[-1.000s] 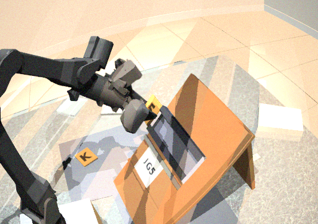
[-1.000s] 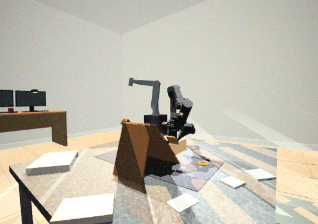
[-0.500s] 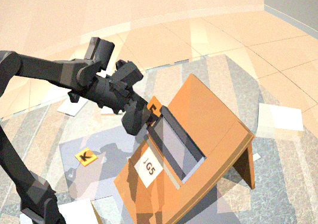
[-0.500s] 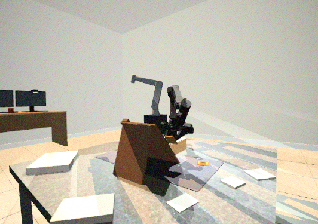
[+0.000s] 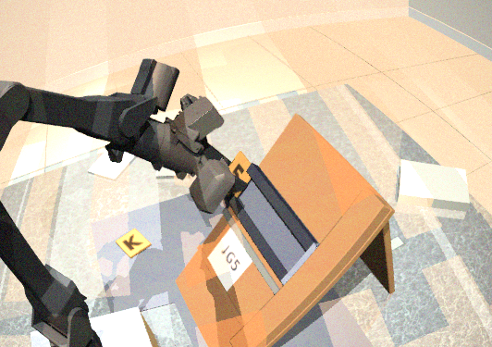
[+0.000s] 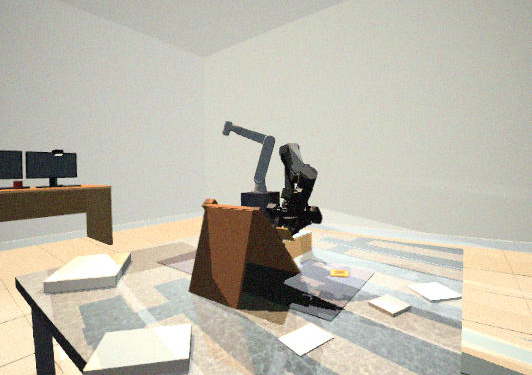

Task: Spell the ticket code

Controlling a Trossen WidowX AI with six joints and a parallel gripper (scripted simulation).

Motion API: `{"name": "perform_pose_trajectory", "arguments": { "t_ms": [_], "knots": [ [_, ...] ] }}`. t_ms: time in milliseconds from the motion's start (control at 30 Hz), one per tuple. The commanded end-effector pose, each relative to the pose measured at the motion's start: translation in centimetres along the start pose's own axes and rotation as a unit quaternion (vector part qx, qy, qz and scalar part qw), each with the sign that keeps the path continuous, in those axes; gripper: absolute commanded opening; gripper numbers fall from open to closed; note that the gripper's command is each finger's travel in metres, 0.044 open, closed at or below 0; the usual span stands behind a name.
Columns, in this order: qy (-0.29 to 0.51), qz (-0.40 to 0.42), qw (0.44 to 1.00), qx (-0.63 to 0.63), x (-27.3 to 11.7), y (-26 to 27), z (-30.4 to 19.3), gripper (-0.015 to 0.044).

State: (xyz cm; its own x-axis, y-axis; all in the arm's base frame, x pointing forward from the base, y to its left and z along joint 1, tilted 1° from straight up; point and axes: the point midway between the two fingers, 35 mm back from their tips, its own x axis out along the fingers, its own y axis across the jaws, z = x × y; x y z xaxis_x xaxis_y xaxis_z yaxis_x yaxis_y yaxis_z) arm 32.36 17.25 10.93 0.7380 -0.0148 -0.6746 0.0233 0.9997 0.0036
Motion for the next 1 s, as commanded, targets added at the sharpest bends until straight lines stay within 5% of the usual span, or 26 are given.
{"name": "perform_pose_trajectory", "arguments": {
  "t_ms": [0, 967],
  "knots": [
    [0.0, 0.002, 1.0, 0.0, 0.0, -0.2, 0.0, 0.0],
    [0.0, 0.002, 1.0, -0.001, 0.0, -1.6, 0.1, 0.0]
  ]
}}
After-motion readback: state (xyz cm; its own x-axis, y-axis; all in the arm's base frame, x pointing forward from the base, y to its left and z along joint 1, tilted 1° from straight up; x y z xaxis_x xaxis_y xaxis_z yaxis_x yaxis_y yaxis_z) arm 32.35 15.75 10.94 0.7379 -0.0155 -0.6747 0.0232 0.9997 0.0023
